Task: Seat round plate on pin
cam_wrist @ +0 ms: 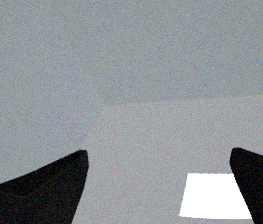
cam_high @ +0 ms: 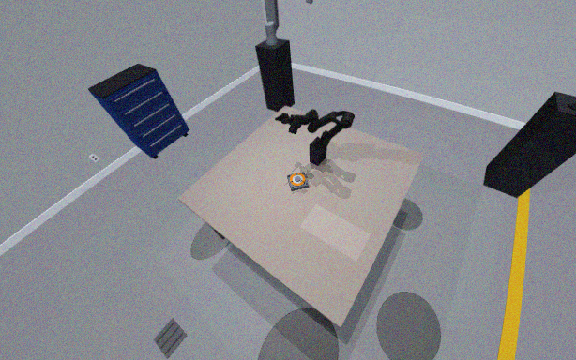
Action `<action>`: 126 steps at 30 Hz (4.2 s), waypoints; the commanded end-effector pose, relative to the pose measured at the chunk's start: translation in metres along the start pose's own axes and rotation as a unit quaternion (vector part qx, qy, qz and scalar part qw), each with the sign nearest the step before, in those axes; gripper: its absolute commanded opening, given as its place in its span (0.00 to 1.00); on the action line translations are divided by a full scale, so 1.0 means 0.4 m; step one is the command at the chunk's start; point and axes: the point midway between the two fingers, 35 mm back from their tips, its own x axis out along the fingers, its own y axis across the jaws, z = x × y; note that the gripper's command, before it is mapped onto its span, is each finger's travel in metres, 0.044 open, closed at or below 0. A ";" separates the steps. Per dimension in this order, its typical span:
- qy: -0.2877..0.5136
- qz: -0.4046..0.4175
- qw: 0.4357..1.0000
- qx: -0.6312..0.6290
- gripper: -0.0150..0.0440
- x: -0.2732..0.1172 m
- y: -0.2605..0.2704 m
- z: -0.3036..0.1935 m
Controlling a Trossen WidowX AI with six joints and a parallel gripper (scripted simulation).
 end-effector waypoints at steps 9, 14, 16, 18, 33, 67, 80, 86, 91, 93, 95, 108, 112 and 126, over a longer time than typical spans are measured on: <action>-0.199 0.151 0.902 0.353 0.53 0.124 0.037 0.281; -0.251 0.244 0.818 0.456 0.31 0.129 0.026 0.405; -0.265 0.280 0.784 0.486 0.25 0.124 0.019 0.448; -0.274 0.304 0.762 0.502 0.25 0.119 0.010 0.478; -0.254 0.602 0.471 0.593 0.25 -0.043 -0.088 0.740; -0.045 0.828 0.221 0.513 0.25 -0.296 -0.201 0.890; -0.046 0.829 0.220 0.513 0.25 -0.331 -0.180 0.943; -0.045 0.829 0.220 0.512 0.25 -0.347 -0.178 0.935; -0.045 0.829 0.220 0.512 0.25 -0.362 -0.174 0.929; -0.045 0.829 0.220 0.512 0.25 -0.367 -0.171 0.926; -0.045 0.829 0.220 0.512 0.25 -0.371 -0.168 0.924; -0.045 0.829 0.220 0.512 0.25 -0.394 -0.152 0.908; -0.045 0.829 0.220 0.512 0.25 -0.400 -0.146 0.904; -0.044 0.829 0.220 0.512 0.25 -0.416 -0.122 0.888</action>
